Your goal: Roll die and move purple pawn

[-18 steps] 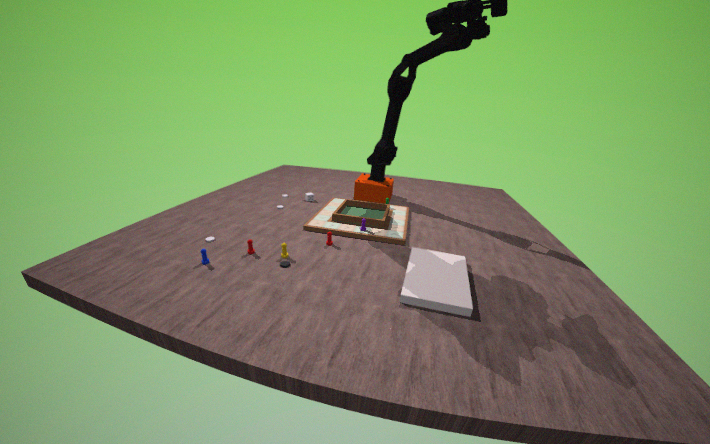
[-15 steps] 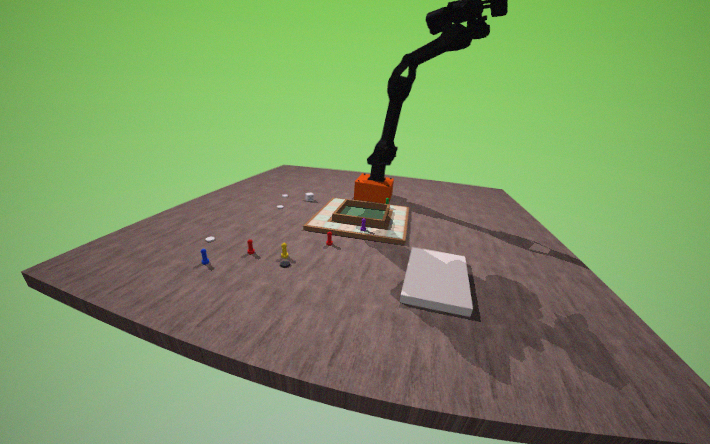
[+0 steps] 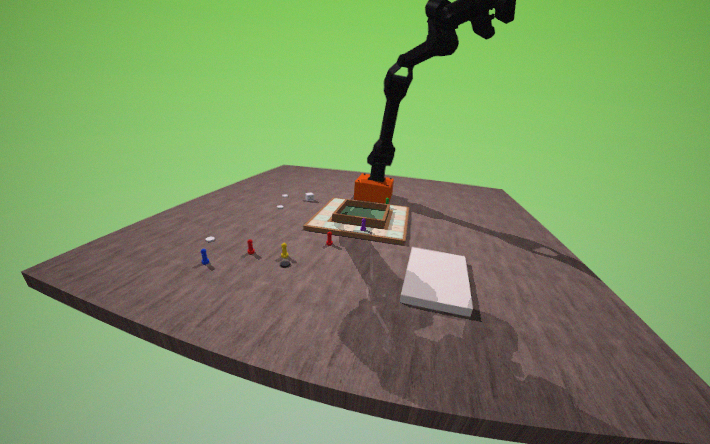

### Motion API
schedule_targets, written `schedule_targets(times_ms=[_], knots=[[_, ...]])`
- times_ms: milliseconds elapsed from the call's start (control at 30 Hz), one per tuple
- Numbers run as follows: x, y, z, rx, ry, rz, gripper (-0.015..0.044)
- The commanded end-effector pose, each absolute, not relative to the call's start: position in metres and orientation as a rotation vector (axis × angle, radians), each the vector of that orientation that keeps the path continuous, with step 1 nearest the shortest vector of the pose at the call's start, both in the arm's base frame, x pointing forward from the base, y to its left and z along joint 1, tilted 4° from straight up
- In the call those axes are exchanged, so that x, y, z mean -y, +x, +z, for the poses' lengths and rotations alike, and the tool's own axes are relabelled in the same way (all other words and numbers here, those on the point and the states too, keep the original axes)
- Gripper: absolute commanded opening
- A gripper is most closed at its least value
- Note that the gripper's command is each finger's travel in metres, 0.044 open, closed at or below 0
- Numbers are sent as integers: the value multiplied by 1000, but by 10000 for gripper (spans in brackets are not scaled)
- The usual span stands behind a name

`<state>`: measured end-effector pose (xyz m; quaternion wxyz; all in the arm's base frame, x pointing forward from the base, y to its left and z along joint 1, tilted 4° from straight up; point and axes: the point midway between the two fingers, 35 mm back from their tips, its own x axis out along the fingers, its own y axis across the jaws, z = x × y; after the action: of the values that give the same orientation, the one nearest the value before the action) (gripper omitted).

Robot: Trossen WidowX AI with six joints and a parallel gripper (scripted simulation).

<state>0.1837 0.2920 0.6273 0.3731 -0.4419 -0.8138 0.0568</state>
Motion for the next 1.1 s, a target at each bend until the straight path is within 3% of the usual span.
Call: schedule_targets(times_ms=[0,300,600,800,1067], knots=[[-287,235,612,1903,-1229,204,275],[-244,355,558,1423,-1415,297,275],[-160,452,475,895,-1517,357,275],[-88,489,415,551,-1508,379,275],[9,502,332,124,-1440,381,275]])
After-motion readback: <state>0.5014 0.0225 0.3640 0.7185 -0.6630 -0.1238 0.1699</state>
